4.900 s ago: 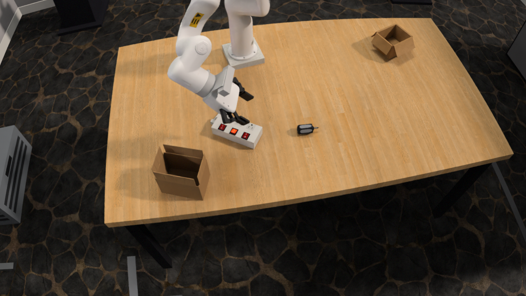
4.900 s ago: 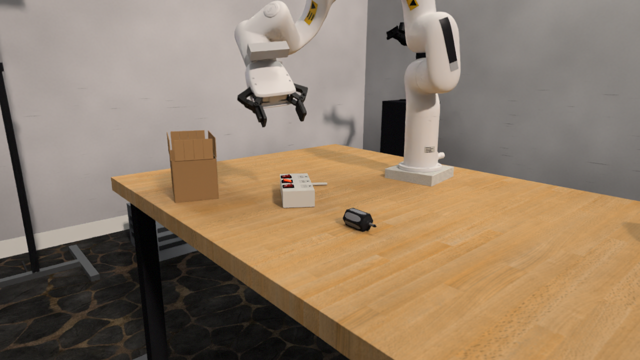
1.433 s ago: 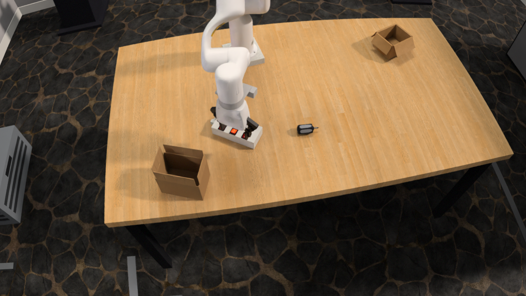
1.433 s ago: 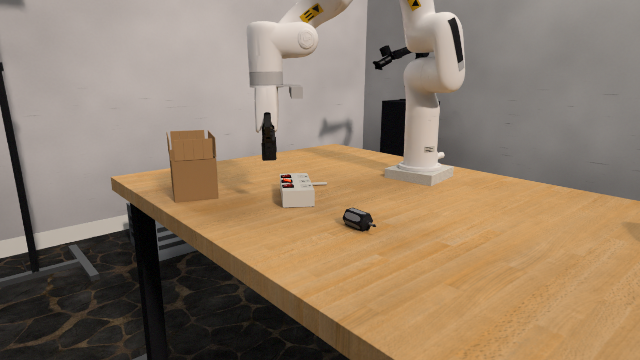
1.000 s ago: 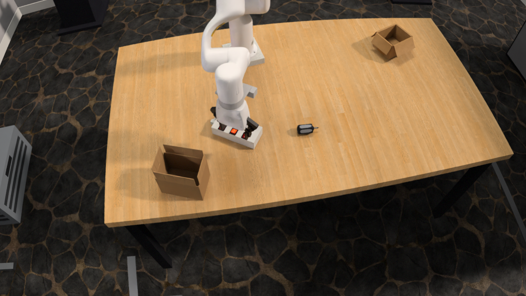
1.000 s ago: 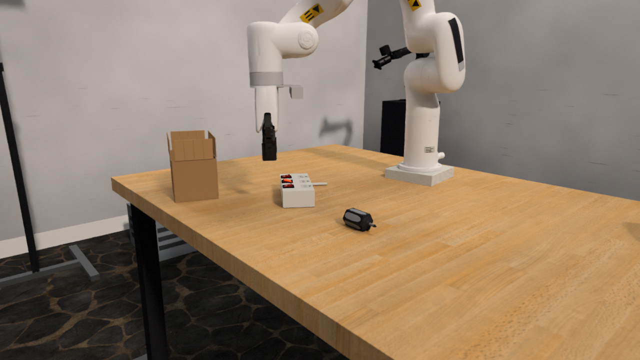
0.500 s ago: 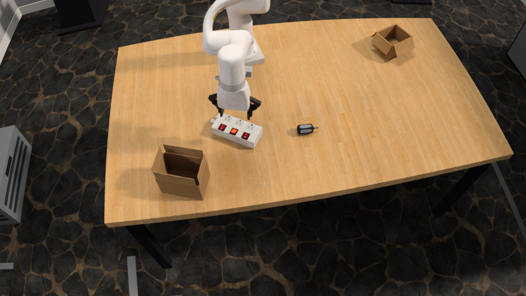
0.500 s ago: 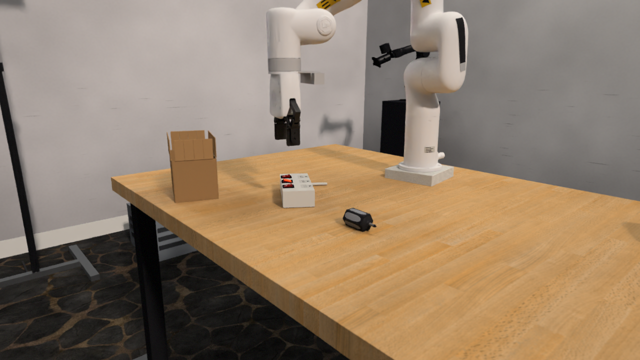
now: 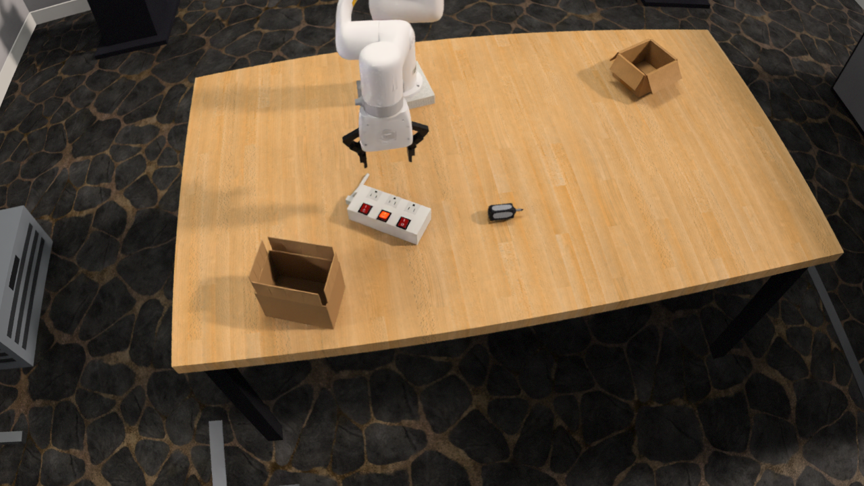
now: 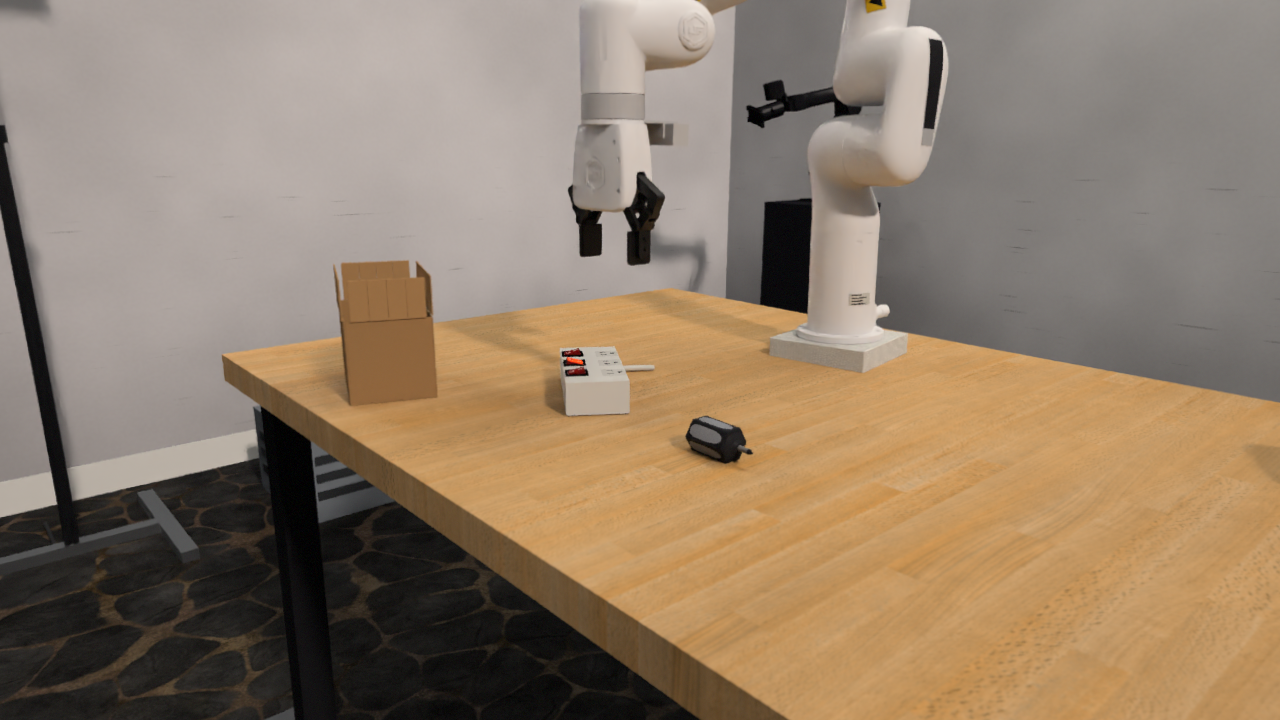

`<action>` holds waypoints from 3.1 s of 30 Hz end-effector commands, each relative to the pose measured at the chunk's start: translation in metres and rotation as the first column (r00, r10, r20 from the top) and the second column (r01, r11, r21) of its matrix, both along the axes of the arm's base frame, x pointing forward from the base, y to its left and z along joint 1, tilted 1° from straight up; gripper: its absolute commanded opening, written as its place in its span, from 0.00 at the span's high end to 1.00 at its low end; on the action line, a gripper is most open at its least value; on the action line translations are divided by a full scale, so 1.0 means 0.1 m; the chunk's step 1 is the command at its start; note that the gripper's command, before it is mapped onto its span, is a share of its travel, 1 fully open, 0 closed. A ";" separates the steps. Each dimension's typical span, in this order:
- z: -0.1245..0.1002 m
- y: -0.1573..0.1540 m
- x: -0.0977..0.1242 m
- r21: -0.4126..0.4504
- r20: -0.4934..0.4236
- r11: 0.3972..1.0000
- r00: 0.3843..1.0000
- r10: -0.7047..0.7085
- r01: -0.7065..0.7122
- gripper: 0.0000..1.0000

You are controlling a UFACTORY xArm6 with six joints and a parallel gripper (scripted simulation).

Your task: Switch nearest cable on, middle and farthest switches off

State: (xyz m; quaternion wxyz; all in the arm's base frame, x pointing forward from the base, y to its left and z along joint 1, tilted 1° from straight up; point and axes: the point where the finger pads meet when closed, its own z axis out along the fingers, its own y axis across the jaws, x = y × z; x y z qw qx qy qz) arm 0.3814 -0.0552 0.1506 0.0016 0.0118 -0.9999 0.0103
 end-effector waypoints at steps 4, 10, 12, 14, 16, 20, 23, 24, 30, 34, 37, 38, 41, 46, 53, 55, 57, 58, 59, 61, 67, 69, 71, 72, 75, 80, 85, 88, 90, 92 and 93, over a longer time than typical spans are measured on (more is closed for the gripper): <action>0.02 0.00 0.00 0.001 0.005 1.000 1.000 0.004 -0.004 0.00; 0.02 0.00 0.00 0.001 0.005 1.000 1.000 0.004 -0.004 0.00; 0.02 0.00 0.00 0.001 0.005 1.000 1.000 0.009 -0.009 0.00; 0.00 -0.02 0.01 0.001 0.005 0.999 0.999 0.036 -0.036 0.00; -0.03 -0.05 0.03 0.001 0.004 0.995 0.995 0.096 -0.096 0.00; -0.17 -0.17 0.08 0.001 0.000 0.950 0.950 0.312 -0.312 0.00; -0.21 -0.20 0.09 0.002 -0.002 0.926 0.926 0.378 -0.377 0.00; -0.26 -0.24 0.10 0.002 -0.003 0.896 0.896 0.444 -0.444 0.00; -0.51 -0.46 0.15 -0.001 -0.014 0.720 0.720 0.694 -0.694 0.00; -0.59 -0.53 0.16 0.005 -0.013 0.581 0.581 0.814 -0.814 0.00; -0.60 -0.53 0.17 0.007 -0.011 0.549 0.549 0.836 -0.836 0.00; -0.60 -0.53 0.17 0.007 -0.011 0.549 0.549 0.836 -0.836 1.00; -0.60 -0.53 0.17 0.007 -0.011 0.549 0.549 0.836 -0.836 1.00; -0.60 -0.53 0.17 0.007 -0.011 0.549 0.549 0.836 -0.836 1.00; -0.60 -0.53 0.17 0.007 -0.011 0.549 0.549 0.836 -0.836 1.00; -0.60 -0.53 0.17 0.007 -0.011 0.549 0.549 0.836 -0.836 1.00; -0.60 -0.53 0.17 0.007 -0.011 0.549 0.549 0.836 -0.836 1.00; -0.60 -0.53 0.17 0.007 -0.011 0.549 0.549 0.836 -0.836 1.00; -0.60 -0.53 0.17 0.007 -0.011 0.549 0.549 0.836 -0.836 1.00; -0.60 -0.53 0.17 0.007 -0.011 0.549 0.549 0.836 -0.836 1.00; -0.60 -0.53 0.17 0.007 -0.011 0.549 0.549 0.836 -0.836 1.00; -0.60 -0.53 0.17 0.007 -0.011 0.549 0.549 0.836 -0.836 1.00; -0.60 -0.53 0.17 0.007 -0.011 0.549 0.549 0.836 -0.836 1.00; -0.60 -0.53 0.17 0.007 -0.011 0.549 0.549 0.836 -0.836 1.00; -0.60 -0.53 0.17 0.007 -0.011 0.549 0.549 0.836 -0.836 1.00; -0.61 -0.53 0.17 0.007 -0.011 0.549 0.549 0.836 -0.836 1.00; -0.63 -0.53 0.17 0.007 -0.011 0.549 0.549 0.836 -0.836 1.00; -0.65 -0.54 0.17 0.008 -0.011 0.549 0.549 0.836 -0.836 1.00; -0.66 -0.54 0.17 0.008 -0.011 0.549 0.549 0.836 -0.836 1.00; -0.67 -0.54 0.17 0.008 -0.011 0.549 0.549 0.836 -0.836 1.00; -0.68 -0.54 0.17 0.008 -0.011 0.549 0.549 0.836 -0.836 1.00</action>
